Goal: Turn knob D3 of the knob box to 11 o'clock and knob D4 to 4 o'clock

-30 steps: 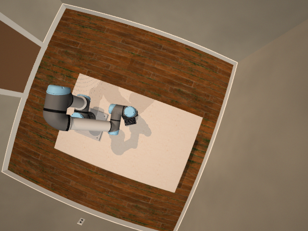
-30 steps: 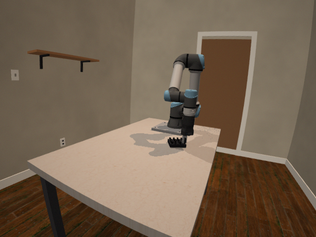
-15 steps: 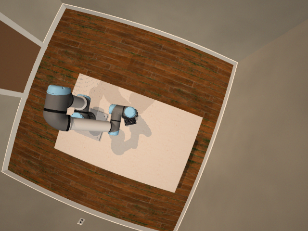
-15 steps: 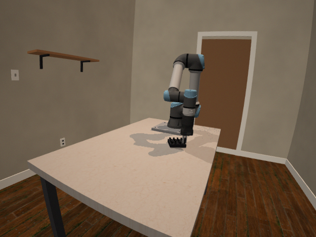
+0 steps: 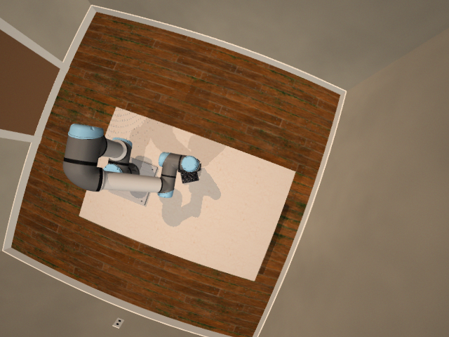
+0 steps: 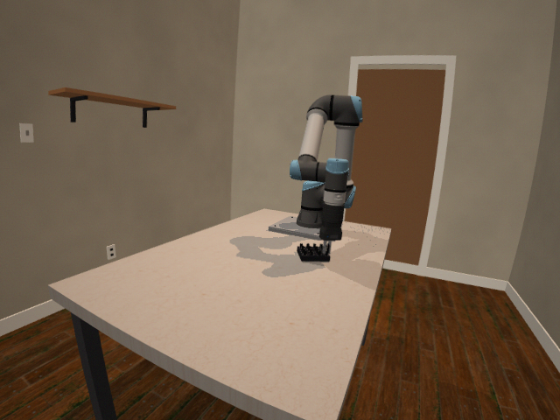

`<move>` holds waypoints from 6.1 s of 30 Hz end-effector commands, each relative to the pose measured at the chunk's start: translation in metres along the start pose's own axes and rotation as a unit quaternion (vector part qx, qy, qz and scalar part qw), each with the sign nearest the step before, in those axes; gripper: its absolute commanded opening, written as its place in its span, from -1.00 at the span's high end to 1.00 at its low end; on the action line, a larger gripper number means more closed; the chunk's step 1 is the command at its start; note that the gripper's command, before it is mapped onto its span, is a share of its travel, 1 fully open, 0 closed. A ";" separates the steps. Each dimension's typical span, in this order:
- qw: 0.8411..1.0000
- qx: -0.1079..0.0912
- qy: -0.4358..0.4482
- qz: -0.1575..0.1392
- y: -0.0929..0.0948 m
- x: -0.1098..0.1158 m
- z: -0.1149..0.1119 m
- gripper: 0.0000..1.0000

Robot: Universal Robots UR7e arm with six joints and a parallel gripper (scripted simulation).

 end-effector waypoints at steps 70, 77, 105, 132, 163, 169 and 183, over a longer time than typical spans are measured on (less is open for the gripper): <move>1.000 0.000 0.003 0.000 -0.038 0.001 0.000 0.07; 1.000 0.000 0.003 -0.001 -0.044 0.002 -0.001 -1.00; 1.000 0.000 0.003 -0.001 -0.154 0.001 0.000 -1.00; 1.000 0.000 0.003 0.000 -0.153 0.001 0.000 -1.00; 1.000 0.000 0.003 0.000 -0.153 0.001 0.000 -1.00; 1.000 0.000 0.003 0.000 -0.153 0.001 0.000 -1.00; 1.000 0.000 0.003 0.000 -0.153 0.001 0.000 -1.00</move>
Point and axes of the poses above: the point where the finger pads meet when closed, its own y axis out along the fingers, its own z axis across the jaws, x = y × z, the point moved 7 cm from there along -y, back along the fingers, and after that the axes turned 13 degrees about y, right-handed, at the moved point
